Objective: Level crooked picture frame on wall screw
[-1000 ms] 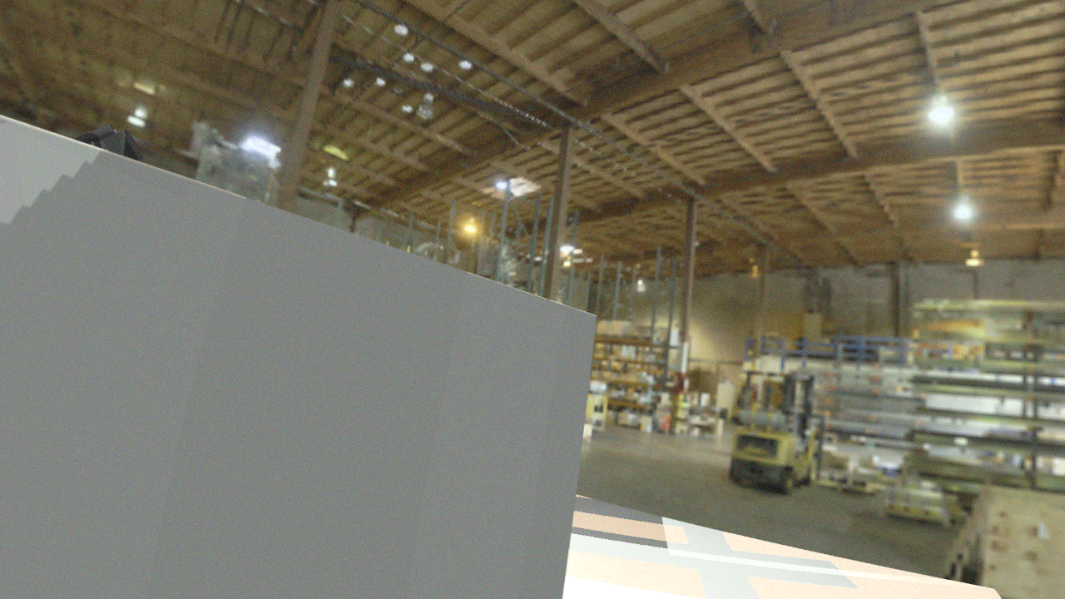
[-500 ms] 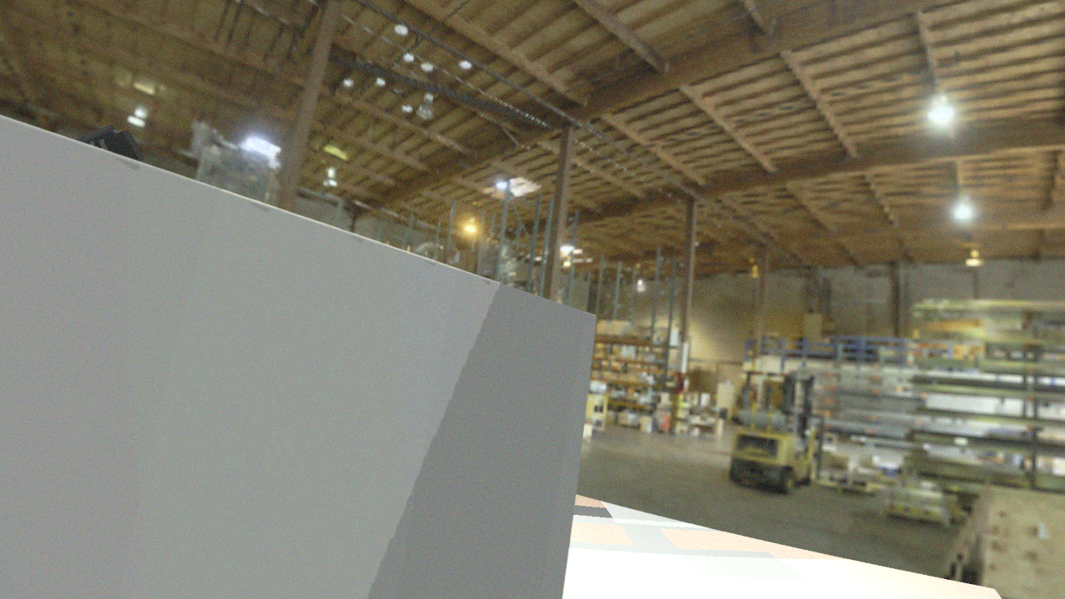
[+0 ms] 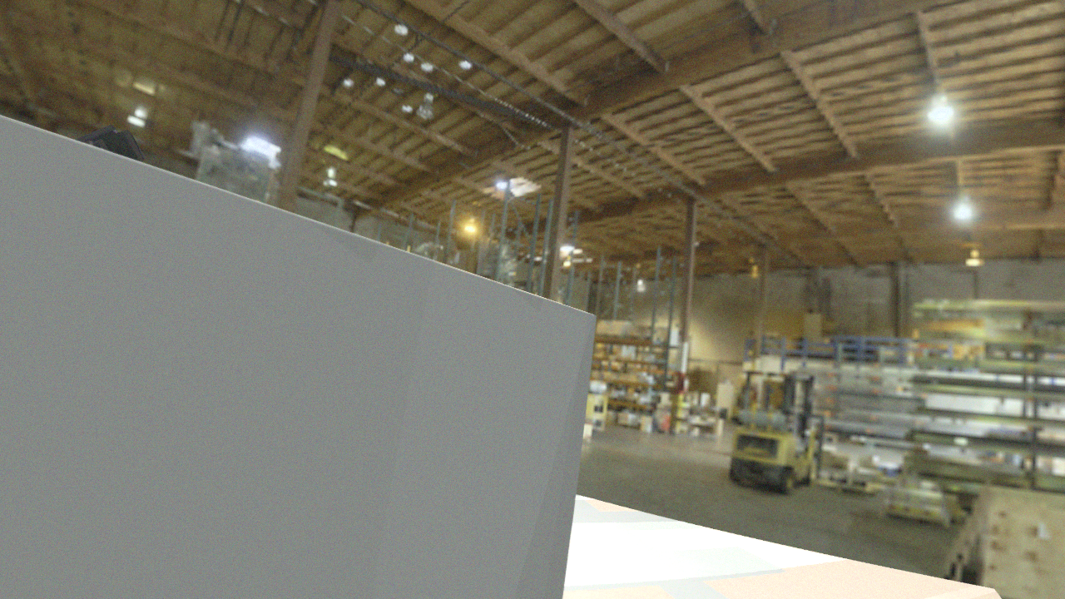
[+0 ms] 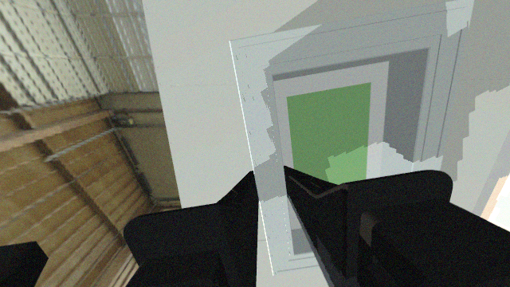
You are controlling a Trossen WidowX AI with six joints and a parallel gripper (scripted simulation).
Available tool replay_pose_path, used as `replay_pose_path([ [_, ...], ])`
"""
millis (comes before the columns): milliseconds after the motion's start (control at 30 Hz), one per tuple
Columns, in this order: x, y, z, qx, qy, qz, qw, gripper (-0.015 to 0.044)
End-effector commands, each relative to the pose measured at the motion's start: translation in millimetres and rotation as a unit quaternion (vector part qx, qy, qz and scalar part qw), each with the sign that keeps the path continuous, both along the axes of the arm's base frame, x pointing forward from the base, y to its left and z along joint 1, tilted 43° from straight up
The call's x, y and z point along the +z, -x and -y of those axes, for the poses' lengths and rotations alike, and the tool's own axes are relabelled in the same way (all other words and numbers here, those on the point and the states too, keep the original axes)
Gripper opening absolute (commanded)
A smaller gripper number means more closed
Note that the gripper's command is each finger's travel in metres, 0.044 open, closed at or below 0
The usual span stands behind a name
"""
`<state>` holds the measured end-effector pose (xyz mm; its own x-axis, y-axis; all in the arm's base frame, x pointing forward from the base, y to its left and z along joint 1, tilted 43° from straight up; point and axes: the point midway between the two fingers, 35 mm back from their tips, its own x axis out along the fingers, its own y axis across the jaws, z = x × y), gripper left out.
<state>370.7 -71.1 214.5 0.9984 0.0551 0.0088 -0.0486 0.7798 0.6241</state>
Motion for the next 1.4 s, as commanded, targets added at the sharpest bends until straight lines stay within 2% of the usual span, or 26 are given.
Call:
replay_pose_path([
  [0, 3.8, -0.8, -1.2, 0.004, 0.001, 0.006, 1.0, 0.0],
  [1367, -1.9, -1.1, 5.9, 0.001, -0.001, 0.004, 1.0, 0.0],
])
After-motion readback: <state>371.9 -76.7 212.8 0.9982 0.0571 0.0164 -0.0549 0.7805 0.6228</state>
